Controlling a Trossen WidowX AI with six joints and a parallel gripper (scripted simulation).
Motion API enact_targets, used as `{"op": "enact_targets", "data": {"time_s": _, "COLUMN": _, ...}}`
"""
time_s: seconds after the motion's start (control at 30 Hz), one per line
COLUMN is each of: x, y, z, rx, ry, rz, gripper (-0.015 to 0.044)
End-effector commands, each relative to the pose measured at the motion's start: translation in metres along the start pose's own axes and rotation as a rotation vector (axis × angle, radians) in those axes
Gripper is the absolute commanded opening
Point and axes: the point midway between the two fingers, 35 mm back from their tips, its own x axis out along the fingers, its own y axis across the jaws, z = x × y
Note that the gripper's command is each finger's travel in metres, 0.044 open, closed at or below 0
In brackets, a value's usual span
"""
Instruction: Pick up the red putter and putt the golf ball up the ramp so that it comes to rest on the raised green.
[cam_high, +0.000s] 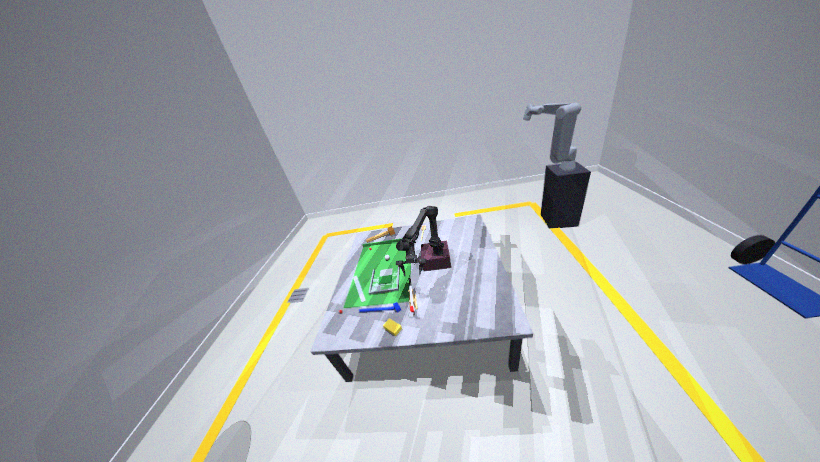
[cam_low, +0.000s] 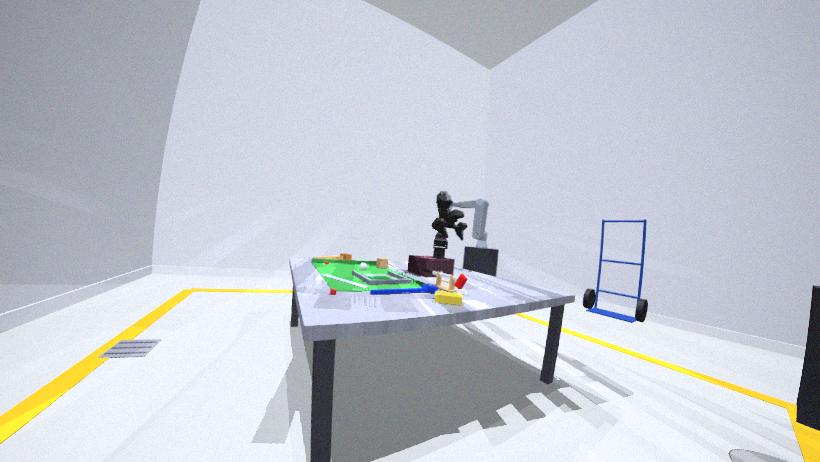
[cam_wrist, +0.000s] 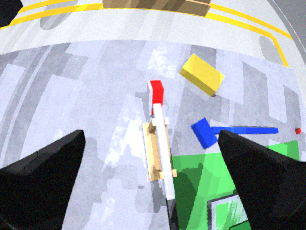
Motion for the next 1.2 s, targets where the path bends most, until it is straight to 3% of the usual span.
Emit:
{"op": "enact_targets", "data": {"time_s": 0.0, "x": 0.019, "y": -0.023, "z": -0.055, "rx": -0.03, "ry": 0.161, "rz": -0.004, "gripper": 0.044}}
{"op": "enact_targets", "data": {"time_s": 0.27, "x": 0.032, "y": -0.05, "z": -0.167, "rx": -0.091, "ry": 0.451, "rz": 0.09, "gripper": 0.044}}
{"op": "enact_targets", "data": {"time_s": 1.17, "x": 0.066, "y": -0.051, "z": -0.204, "rx": -0.092, "ry": 0.457, "rz": 0.094, "gripper": 0.044}}
